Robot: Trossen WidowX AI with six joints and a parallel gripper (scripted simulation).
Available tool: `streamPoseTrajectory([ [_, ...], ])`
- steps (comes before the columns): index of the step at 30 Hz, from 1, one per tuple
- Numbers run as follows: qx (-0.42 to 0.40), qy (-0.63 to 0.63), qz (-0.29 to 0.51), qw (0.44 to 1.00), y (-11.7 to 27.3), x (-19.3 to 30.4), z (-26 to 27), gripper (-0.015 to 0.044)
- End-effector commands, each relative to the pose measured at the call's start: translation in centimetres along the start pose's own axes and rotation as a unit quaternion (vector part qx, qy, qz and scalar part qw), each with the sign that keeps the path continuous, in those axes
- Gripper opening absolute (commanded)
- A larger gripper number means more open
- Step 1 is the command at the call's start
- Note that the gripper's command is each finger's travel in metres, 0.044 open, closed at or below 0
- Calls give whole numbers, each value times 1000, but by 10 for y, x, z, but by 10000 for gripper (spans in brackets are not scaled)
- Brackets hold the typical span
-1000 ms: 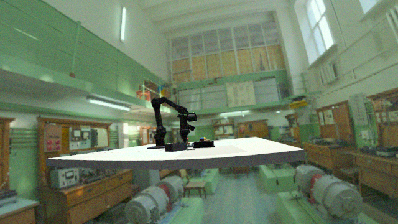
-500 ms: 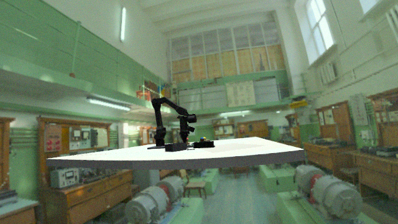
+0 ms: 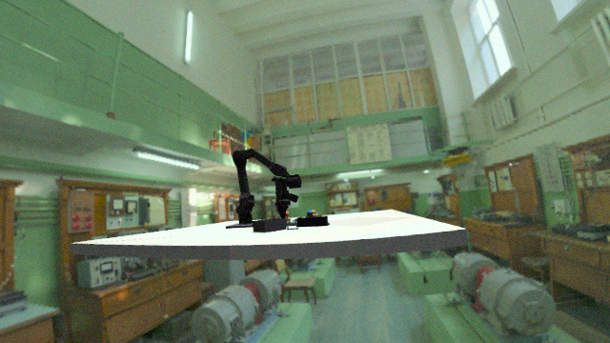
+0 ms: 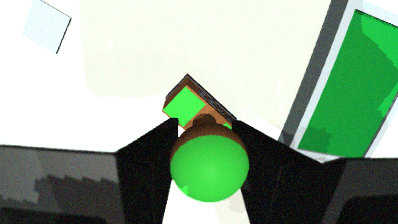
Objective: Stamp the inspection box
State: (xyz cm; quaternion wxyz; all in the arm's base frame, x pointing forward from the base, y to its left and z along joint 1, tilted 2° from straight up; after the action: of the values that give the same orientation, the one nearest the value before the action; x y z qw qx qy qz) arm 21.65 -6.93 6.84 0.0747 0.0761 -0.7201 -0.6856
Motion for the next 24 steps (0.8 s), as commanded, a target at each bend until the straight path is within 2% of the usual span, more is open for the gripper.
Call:
streamPoseTrajectory([
  [1,0,0,0,1000,1,0,0,9],
  [24,0,0,0,1000,12,-1,-1,0],
])
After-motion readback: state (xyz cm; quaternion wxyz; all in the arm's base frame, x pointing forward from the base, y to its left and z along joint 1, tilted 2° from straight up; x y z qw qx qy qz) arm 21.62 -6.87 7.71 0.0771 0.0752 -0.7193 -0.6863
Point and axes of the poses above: the point midway between the two fingers, 35 mm back from their tips, its own y axis back along the fingers, its own z axis across the jaws, x = y × z, the point moved 2 cm from there along y, back along the fingers, and after that the axes turned 2 degrees about y, right-handed, at the moved point
